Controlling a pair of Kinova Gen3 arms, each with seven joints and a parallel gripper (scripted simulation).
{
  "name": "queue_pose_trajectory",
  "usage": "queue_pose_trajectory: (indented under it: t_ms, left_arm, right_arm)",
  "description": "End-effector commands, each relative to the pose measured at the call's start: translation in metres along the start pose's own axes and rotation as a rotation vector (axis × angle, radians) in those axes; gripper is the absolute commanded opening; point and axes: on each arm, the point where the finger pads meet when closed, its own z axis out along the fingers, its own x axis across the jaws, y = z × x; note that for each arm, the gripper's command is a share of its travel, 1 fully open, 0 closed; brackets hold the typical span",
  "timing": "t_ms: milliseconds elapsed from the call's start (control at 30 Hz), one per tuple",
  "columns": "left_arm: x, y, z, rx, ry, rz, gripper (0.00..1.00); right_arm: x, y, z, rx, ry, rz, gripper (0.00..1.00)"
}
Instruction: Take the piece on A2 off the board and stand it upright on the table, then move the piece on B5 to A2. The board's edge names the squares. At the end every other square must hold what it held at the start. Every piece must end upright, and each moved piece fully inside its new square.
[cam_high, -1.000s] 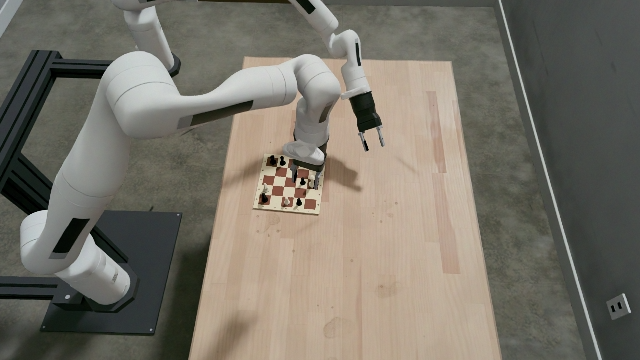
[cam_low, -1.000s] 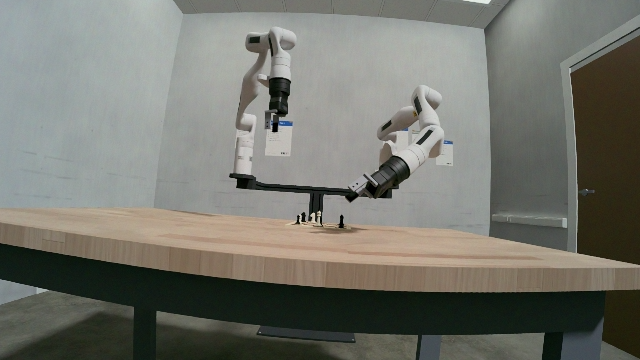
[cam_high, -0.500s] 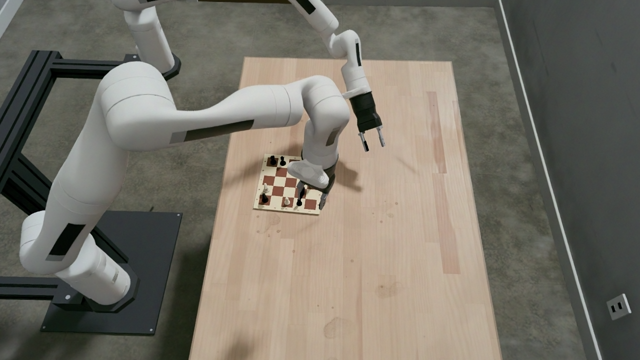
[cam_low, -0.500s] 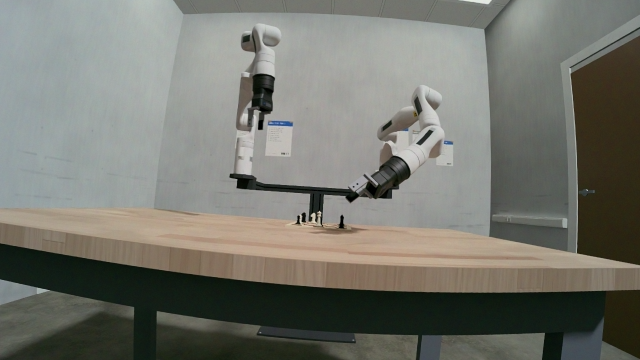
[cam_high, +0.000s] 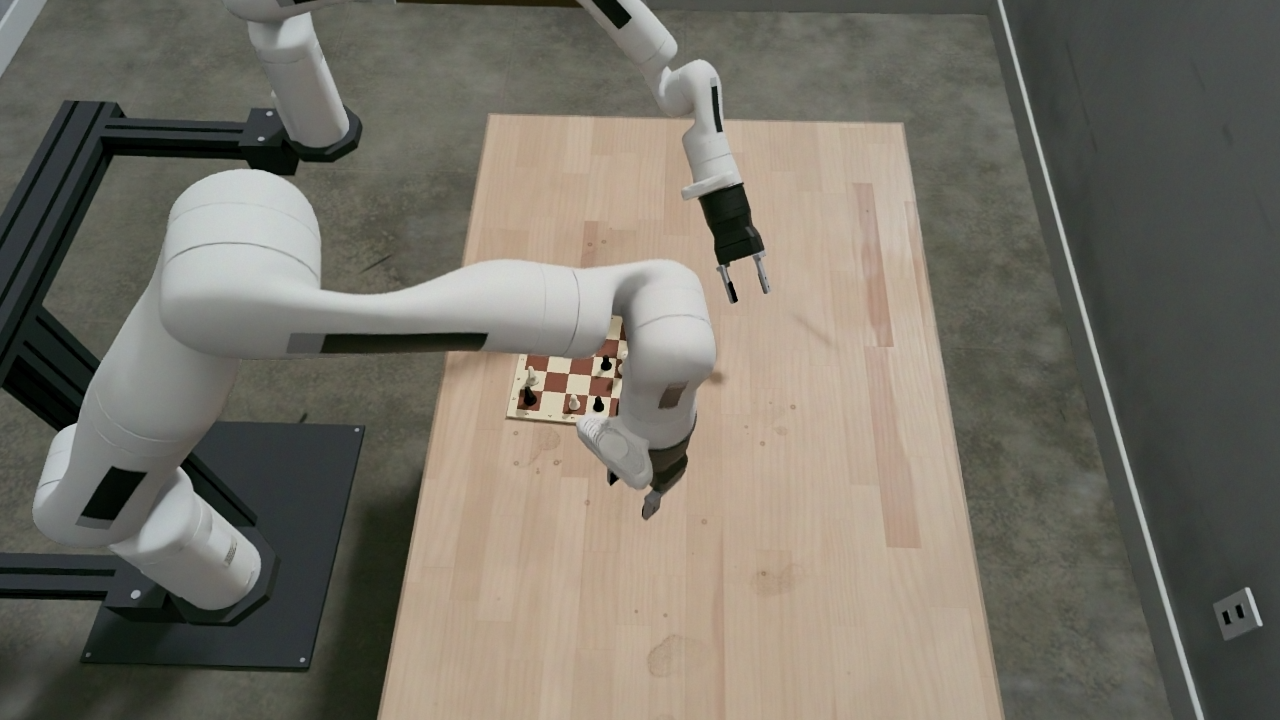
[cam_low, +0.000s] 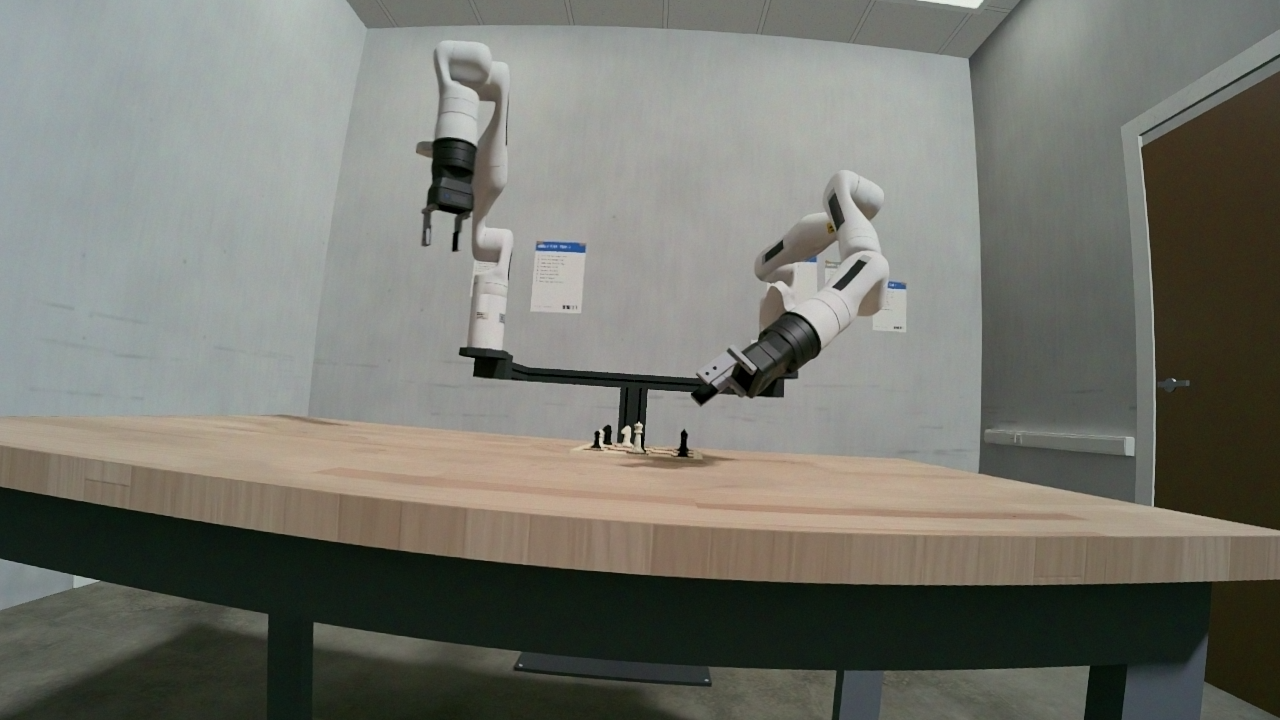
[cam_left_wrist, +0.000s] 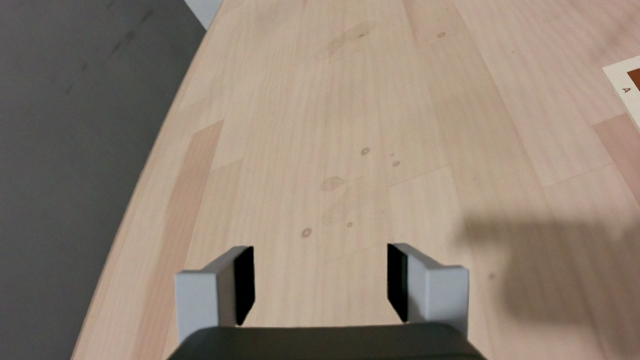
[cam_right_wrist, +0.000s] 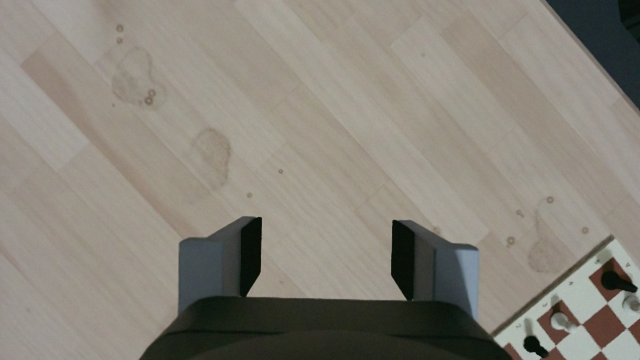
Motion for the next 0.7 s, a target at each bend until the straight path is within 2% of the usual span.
queue_pose_trajectory:
  t_ms: [0,167,233,400,667]
  left_arm:
    - [-0.002,-0.001,-0.001,0.0,-0.002,0.002,1.0]
    - [-0.002,-0.001,-0.001,0.0,-0.002,0.002,1.0]
    - [-0.002,-0.001,-0.001,0.0,-0.002,0.002,1.0]
    - [-0.002,-0.001,-0.001,0.0,-0.002,0.002,1.0]
    - [-0.002,-0.001,-0.001,0.0,-0.002,0.002,1.0]
  right_arm:
    - [-0.036,-0.037,-0.006,-0.007,-0.006,0.136,1.0]
    - [-0.076,-0.093,-0.011,-0.012,-0.012,0.325,1.0]
    - [-0.076,-0.093,-0.011,-0.012,-0.012,0.325,1.0]
    - [-0.111,-0.162,-0.017,-0.018,-0.017,0.54,1.0]
    - [-0.14,-0.266,-0.023,-0.026,-0.024,0.848,1.0]
